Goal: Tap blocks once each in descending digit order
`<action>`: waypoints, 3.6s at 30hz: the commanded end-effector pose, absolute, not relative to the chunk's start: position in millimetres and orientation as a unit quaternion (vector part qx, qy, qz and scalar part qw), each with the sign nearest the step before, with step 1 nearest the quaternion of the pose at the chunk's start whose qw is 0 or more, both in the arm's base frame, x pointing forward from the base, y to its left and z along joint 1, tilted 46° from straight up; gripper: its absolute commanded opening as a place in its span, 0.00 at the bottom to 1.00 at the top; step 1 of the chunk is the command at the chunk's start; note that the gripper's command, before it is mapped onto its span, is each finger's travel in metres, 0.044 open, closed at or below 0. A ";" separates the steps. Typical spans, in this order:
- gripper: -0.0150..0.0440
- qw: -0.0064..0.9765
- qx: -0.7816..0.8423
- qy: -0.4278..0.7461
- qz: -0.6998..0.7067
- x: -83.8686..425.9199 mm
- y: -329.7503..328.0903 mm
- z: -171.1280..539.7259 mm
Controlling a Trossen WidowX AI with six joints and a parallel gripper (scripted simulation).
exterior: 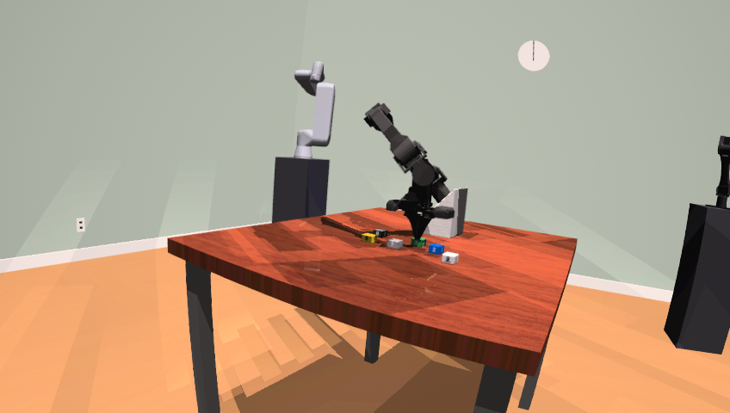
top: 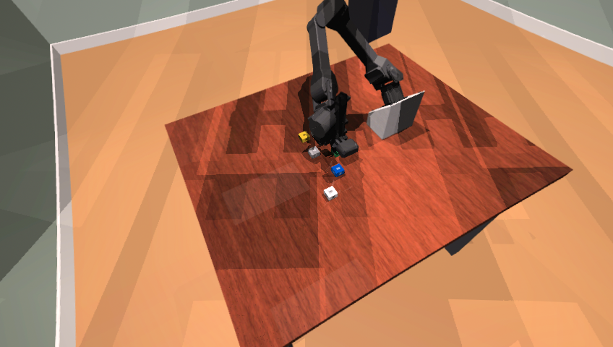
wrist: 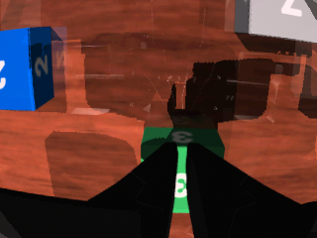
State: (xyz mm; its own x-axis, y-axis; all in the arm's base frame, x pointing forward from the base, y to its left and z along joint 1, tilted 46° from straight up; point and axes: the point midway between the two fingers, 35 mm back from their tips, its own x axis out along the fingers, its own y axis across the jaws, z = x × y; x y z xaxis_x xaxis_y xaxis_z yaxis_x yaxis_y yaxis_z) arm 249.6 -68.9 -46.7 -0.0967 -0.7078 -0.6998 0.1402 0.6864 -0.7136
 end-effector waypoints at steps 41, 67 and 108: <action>0.29 0.636 -0.216 0.663 -0.330 297.0 1.4 -80.3; 0.29 0.635 -0.217 0.663 -0.331 293.3 -22.0 -102.6; 0.29 0.633 -0.220 0.665 -0.331 225.4 -80.4 125.2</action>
State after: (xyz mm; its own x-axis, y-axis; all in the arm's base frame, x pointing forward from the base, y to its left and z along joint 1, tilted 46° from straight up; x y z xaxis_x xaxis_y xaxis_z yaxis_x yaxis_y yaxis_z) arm 249.3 -62.5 110.3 -0.0939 -0.7008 -0.7071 0.1412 0.6937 -0.7063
